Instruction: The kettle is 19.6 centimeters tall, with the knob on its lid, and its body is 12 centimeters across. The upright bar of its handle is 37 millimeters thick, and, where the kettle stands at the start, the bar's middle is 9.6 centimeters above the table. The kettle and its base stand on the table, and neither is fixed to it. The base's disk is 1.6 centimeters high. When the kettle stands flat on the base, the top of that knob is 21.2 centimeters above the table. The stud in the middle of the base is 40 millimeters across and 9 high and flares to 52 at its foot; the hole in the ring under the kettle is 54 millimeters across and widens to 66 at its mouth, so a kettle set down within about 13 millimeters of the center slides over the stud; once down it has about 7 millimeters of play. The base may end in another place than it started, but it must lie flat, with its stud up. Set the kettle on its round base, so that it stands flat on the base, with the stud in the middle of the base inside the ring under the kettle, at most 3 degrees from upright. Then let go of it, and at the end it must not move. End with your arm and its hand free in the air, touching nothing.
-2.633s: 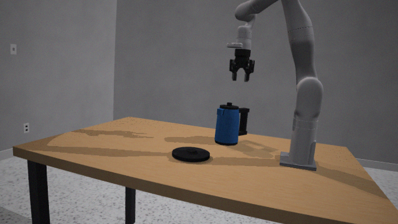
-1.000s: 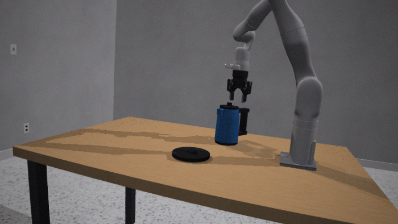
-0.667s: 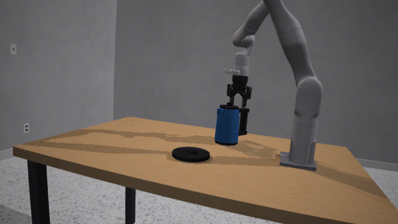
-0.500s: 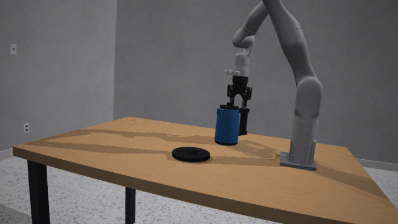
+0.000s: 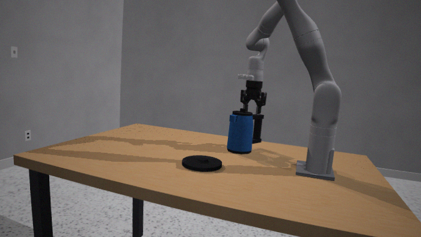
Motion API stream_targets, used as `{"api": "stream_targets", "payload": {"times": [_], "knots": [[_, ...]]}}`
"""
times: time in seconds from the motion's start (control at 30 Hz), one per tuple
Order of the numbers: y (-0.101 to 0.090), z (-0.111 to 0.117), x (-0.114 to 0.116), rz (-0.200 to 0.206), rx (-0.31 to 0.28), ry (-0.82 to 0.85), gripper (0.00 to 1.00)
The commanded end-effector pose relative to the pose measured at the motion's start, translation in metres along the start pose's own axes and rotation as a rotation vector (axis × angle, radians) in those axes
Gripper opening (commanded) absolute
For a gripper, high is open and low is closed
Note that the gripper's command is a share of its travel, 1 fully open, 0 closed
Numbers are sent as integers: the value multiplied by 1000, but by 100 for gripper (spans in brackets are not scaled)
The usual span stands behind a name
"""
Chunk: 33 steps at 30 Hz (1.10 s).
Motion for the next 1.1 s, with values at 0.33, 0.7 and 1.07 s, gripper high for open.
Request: {"api": "stream_targets", "payload": {"times": [0.33, 0.7, 1.07], "knots": [[0, 0, 0, -1, 0, 0, 80], [0, 0, 0, -1, 0, 0, 80], [13, 0, 0, -1, 0, 0, 80]]}}
Point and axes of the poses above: the point where the finger pads meet when closed, its own y axis out along the fingers, its own x axis across the jaws, z = x × y, the point moved 2 cm from there along -y, back along the fingers, and after that the axes turned 9 degrees about y, right-handed, at the moved point
